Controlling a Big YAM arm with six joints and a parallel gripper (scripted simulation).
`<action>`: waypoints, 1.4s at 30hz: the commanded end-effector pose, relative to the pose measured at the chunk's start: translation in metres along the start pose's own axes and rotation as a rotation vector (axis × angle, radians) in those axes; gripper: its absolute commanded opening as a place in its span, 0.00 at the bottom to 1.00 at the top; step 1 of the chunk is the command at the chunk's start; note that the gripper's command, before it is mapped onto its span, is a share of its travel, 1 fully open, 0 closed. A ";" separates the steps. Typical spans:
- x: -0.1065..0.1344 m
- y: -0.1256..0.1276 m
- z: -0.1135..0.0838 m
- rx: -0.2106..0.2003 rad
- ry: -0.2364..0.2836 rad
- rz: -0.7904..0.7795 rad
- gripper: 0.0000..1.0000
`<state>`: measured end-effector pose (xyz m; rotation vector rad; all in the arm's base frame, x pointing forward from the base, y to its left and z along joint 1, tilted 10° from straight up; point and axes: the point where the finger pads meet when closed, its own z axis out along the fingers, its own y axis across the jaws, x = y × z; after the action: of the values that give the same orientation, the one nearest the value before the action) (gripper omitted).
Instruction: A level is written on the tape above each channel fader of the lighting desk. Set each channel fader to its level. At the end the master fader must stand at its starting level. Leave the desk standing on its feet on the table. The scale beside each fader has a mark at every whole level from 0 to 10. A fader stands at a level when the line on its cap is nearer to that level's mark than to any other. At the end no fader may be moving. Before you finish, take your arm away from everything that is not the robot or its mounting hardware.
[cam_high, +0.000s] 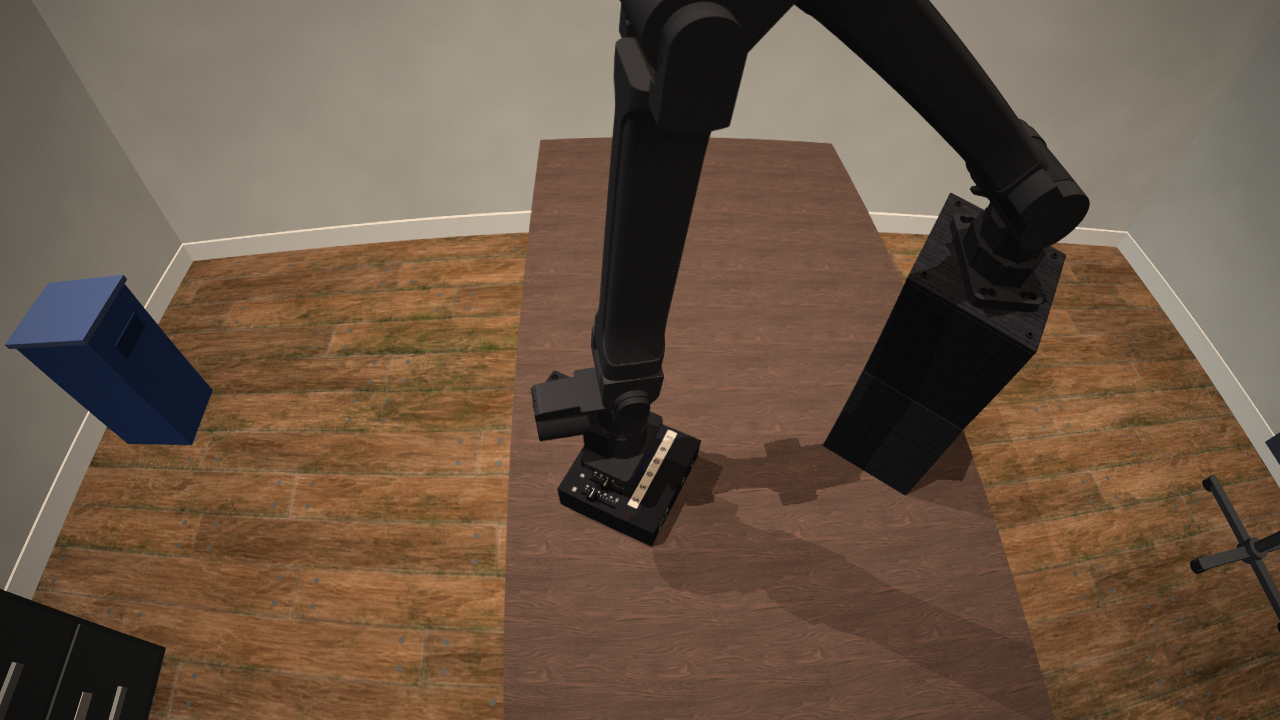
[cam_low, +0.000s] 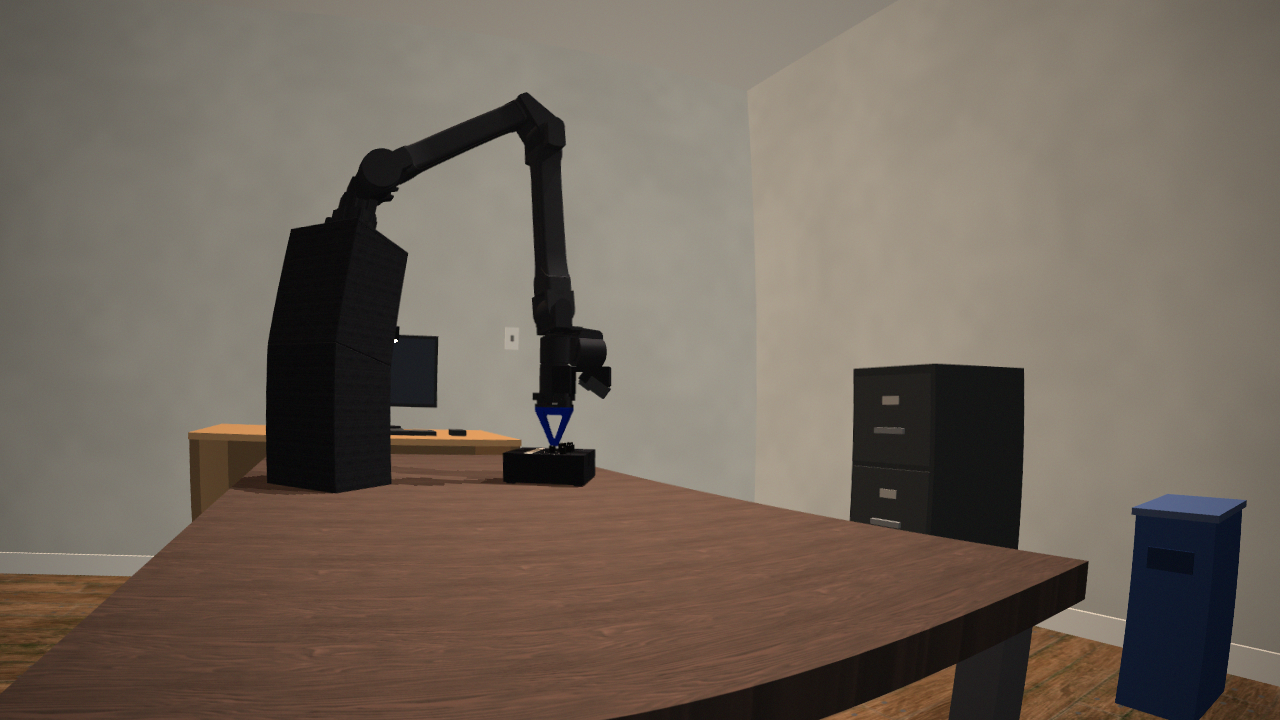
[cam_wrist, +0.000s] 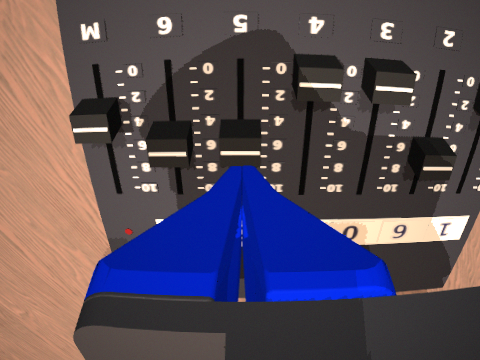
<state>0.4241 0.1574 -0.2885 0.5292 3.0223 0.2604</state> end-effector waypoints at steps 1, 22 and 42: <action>-0.007 -0.003 0.003 0.004 -0.005 0.003 0.00; 0.004 0.002 0.001 -0.002 -0.009 0.001 0.00; -0.006 0.001 -0.026 -0.008 -0.019 0.005 0.00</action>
<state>0.4131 0.1561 -0.2855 0.5321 3.0348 0.2504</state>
